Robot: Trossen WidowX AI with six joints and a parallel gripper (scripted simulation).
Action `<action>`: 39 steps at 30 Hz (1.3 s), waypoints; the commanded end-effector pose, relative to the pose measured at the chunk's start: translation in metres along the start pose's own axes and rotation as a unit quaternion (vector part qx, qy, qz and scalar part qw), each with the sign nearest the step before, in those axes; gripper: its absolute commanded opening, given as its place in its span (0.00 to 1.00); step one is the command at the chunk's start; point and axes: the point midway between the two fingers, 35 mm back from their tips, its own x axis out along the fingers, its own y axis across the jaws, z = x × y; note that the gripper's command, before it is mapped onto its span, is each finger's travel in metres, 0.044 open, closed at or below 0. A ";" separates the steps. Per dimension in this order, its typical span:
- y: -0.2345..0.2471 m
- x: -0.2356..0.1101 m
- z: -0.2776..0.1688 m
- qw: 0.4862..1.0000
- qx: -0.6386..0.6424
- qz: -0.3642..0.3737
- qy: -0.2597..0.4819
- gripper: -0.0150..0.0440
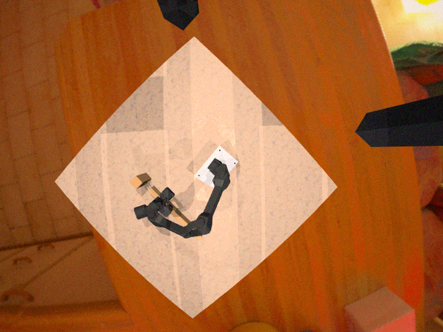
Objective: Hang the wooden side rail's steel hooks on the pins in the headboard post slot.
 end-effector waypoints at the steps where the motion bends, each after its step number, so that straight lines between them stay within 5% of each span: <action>1: 0.000 -0.003 -0.003 1.000 0.000 -0.003 0.001 0.25; 39: -0.001 -0.004 -0.006 1.000 0.000 -0.003 0.001 0.25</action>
